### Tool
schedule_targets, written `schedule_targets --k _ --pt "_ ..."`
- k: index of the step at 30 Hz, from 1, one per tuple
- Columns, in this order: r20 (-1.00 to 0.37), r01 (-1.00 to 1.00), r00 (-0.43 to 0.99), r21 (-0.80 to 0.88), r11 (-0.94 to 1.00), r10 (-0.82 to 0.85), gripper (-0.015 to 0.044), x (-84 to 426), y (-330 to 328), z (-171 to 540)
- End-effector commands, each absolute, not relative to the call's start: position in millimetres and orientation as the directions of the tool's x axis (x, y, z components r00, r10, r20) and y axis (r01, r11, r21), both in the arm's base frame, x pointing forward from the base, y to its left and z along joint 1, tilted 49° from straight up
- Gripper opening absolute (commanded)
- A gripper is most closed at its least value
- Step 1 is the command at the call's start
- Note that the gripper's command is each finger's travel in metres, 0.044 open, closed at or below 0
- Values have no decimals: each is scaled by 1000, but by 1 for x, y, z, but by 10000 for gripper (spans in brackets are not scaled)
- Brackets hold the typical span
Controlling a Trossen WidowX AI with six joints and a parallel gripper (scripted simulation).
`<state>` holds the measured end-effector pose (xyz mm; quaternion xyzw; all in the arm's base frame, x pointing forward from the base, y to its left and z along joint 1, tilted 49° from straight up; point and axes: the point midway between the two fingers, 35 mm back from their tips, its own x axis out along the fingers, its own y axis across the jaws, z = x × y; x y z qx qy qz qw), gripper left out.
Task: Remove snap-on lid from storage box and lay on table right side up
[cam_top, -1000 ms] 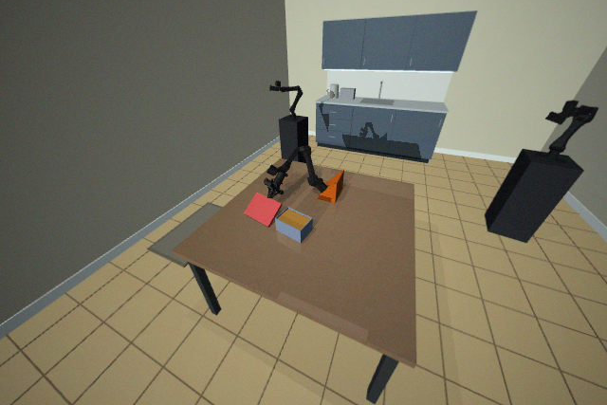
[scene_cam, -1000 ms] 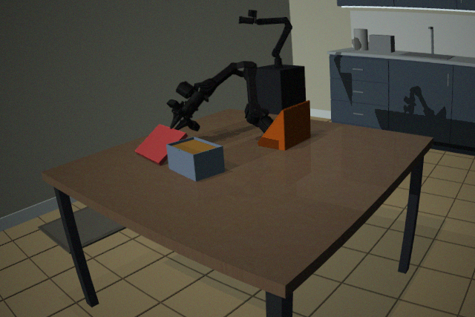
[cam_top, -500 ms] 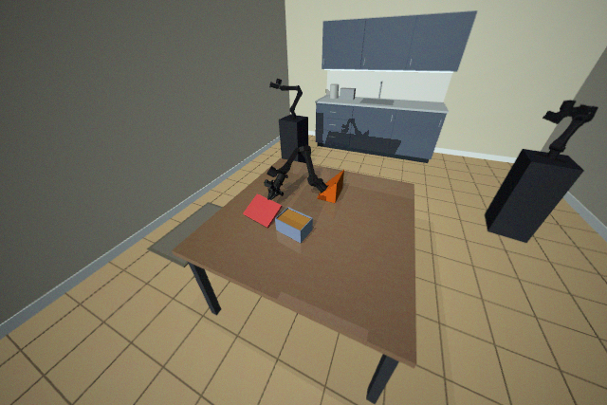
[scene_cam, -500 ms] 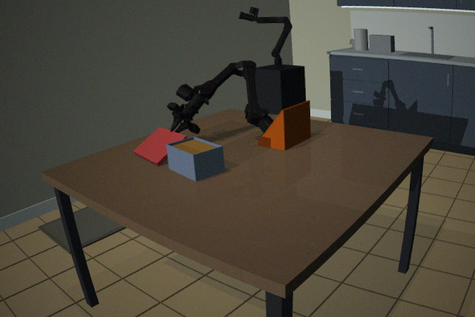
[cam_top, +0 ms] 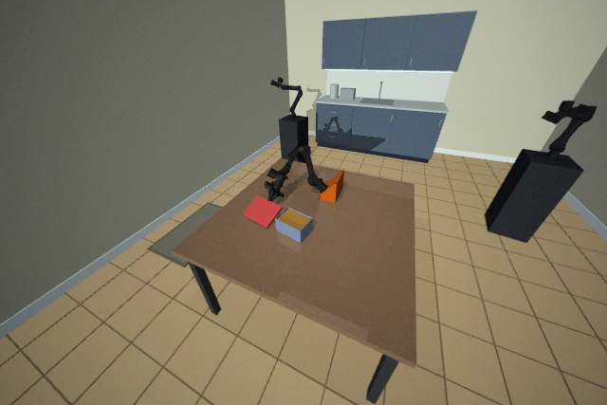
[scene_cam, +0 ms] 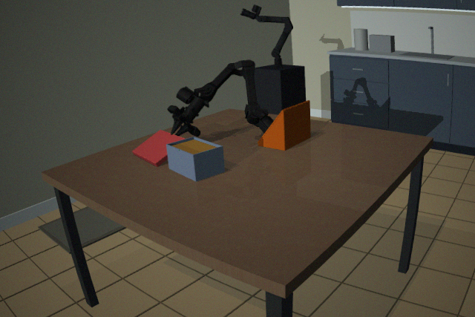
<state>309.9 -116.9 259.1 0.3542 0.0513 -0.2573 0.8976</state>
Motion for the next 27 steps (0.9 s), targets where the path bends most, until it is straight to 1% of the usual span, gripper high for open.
schedule_targets --k 1,5,15,16,17,23,27 --pt "-293 513 855 600 614 -428 0 312 -121 250" --pt "-293 513 855 600 614 -428 0 312 -124 248" --pt "-293 513 855 600 614 -428 262 310 -122 253" --pt "-293 513 855 600 614 -428 275 310 -122 253" --pt "-293 513 855 600 614 -428 275 310 -122 253" --pt "-294 513 855 599 614 -428 432 299 -124 252" --pt "-294 513 855 599 614 -428 440 291 -124 250"
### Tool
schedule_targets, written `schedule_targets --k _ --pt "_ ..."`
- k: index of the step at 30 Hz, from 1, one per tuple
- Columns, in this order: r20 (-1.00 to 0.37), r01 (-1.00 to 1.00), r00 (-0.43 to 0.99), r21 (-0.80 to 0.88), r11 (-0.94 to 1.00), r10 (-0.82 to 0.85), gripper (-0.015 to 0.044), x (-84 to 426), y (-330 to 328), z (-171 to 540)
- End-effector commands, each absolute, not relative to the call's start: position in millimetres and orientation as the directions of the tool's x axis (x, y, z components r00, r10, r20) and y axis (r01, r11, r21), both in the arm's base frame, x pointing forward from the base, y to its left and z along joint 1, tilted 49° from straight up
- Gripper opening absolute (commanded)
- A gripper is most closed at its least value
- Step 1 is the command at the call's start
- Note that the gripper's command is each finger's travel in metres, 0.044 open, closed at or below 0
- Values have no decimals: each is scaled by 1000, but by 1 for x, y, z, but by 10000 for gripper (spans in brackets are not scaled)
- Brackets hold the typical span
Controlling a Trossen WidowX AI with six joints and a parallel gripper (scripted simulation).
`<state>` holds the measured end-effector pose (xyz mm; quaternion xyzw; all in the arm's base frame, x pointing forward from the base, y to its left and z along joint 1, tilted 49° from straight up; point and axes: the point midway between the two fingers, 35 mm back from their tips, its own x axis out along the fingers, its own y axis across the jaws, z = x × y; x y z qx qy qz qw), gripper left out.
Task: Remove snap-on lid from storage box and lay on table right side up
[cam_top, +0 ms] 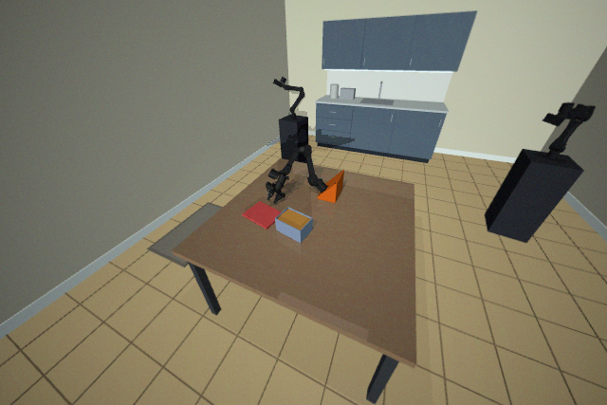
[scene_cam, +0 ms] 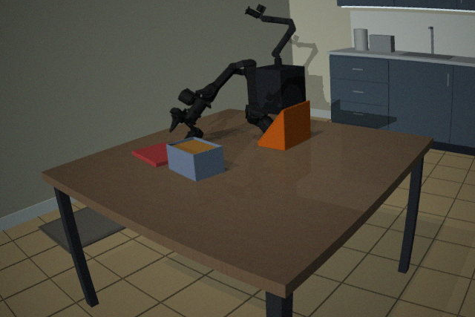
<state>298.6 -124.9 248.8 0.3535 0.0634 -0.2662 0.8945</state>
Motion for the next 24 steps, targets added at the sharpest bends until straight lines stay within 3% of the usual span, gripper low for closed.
schedule_targets --k 1,24 --pt "-294 513 855 599 615 -428 440 289 -124 250" --pt "-294 515 854 597 616 -429 440 244 -127 243"
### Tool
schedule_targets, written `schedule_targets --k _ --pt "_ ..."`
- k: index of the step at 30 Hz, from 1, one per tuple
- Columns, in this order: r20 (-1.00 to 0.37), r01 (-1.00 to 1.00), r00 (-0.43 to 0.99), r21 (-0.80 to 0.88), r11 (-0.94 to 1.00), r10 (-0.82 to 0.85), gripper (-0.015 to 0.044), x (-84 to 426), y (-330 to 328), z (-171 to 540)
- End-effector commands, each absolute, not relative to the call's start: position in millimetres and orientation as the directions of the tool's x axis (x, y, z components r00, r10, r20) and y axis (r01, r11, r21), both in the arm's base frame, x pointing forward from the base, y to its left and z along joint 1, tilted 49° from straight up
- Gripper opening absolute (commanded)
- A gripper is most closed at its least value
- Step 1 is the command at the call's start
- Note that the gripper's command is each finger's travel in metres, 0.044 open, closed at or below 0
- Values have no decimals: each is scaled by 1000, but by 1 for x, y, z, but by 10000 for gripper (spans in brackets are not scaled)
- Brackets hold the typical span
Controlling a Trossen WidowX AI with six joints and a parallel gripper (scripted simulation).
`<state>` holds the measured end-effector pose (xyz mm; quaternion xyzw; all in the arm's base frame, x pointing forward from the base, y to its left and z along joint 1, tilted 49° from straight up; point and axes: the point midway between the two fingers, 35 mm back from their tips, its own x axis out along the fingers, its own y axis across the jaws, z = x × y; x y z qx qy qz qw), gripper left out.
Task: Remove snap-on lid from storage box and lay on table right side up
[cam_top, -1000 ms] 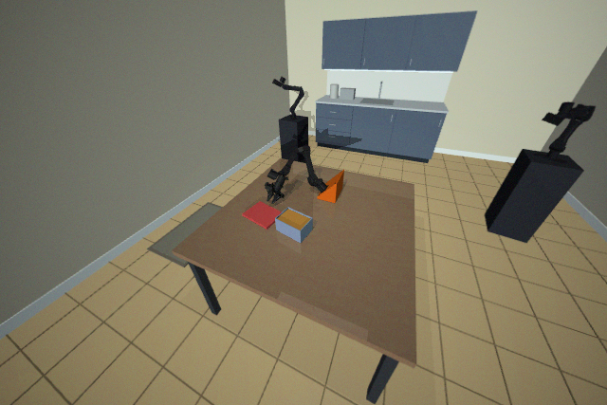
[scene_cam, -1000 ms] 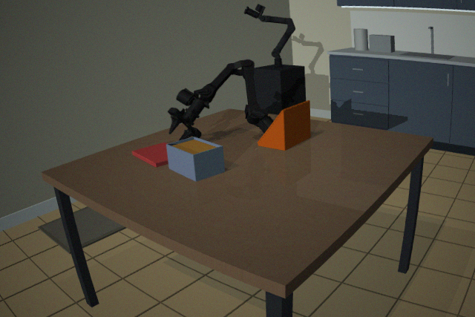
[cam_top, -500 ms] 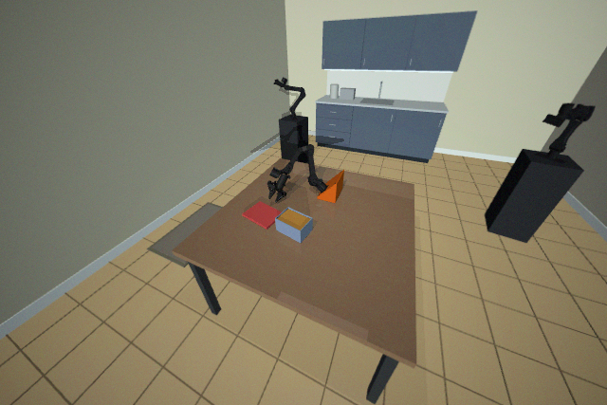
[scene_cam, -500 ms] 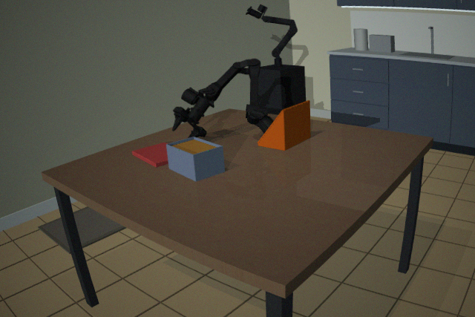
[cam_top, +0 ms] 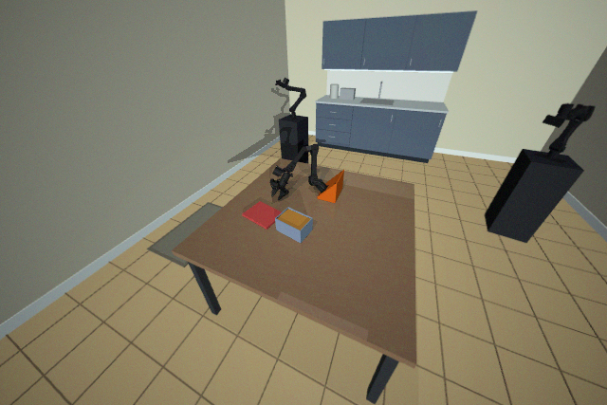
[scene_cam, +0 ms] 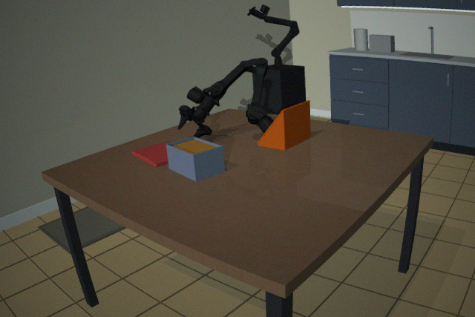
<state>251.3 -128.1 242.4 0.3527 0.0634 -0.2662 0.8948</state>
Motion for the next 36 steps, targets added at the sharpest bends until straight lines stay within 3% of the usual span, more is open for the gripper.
schedule_targets --k 1,36 --pt "-295 515 854 596 616 -429 440 242 -127 243" --pt "-299 516 853 599 612 -427 440 215 -84 278"
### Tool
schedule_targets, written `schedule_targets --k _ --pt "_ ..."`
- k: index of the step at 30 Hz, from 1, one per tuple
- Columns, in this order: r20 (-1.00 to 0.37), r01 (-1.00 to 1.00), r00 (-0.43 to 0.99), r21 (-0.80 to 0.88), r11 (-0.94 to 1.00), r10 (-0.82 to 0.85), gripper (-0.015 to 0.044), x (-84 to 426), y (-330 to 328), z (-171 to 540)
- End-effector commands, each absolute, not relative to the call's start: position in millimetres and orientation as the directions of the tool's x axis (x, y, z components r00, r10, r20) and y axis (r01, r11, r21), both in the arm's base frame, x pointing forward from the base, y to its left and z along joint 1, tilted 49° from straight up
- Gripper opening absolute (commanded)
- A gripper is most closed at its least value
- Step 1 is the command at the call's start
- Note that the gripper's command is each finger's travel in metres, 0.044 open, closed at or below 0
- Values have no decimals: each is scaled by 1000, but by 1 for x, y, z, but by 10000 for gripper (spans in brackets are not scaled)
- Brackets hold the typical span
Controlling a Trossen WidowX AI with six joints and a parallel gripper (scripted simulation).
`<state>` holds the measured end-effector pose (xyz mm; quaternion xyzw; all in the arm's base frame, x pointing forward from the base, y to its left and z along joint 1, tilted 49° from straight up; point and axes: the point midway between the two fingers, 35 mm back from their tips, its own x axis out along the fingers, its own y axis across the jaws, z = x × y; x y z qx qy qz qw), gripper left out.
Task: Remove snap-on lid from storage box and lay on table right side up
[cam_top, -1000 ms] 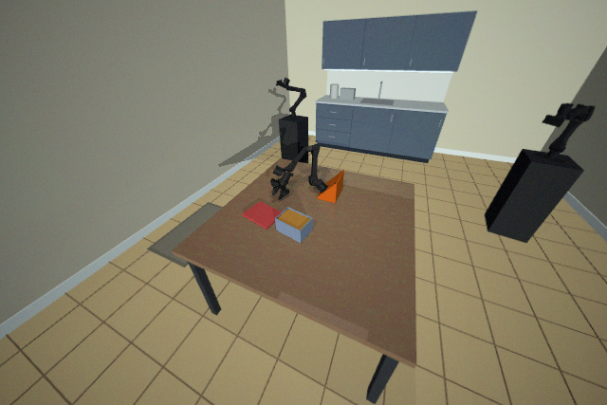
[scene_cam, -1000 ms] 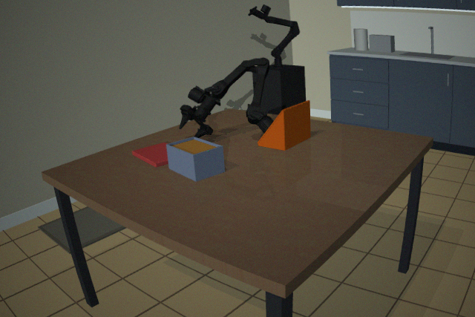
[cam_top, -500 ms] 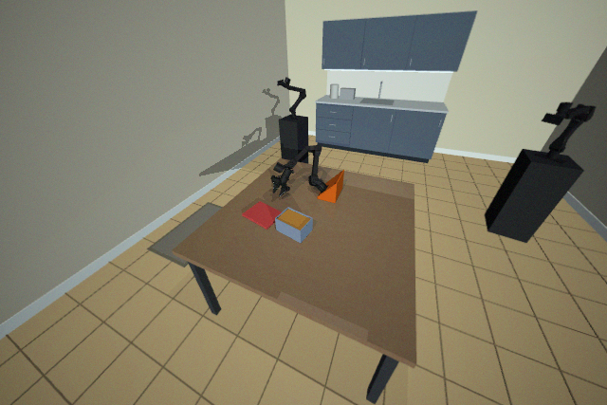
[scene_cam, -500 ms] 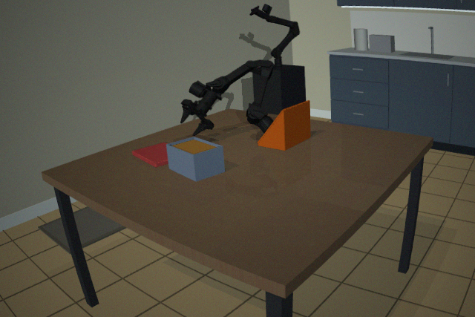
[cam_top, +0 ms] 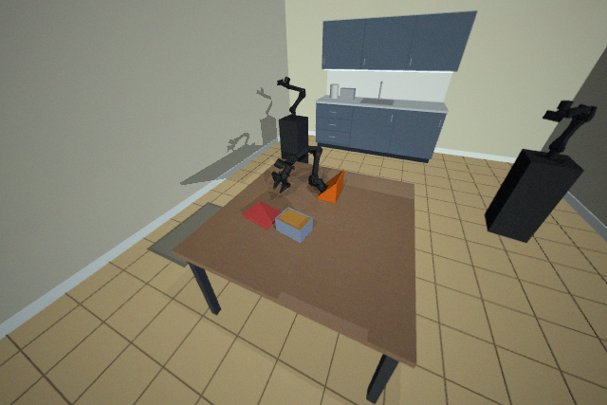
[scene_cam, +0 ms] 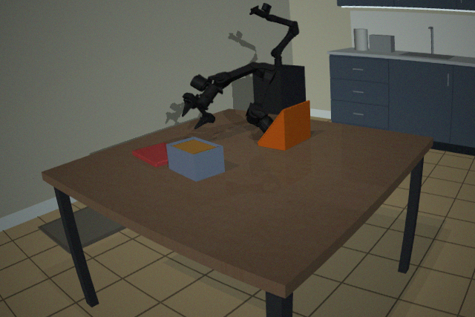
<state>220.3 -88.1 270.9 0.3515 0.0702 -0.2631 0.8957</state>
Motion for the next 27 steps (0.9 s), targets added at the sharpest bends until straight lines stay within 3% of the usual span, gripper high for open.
schedule_targets --k 1,27 --pt "-300 516 853 599 612 -427 440 214 -83 279" --pt "-302 517 853 599 611 -426 440 210 -73 282"
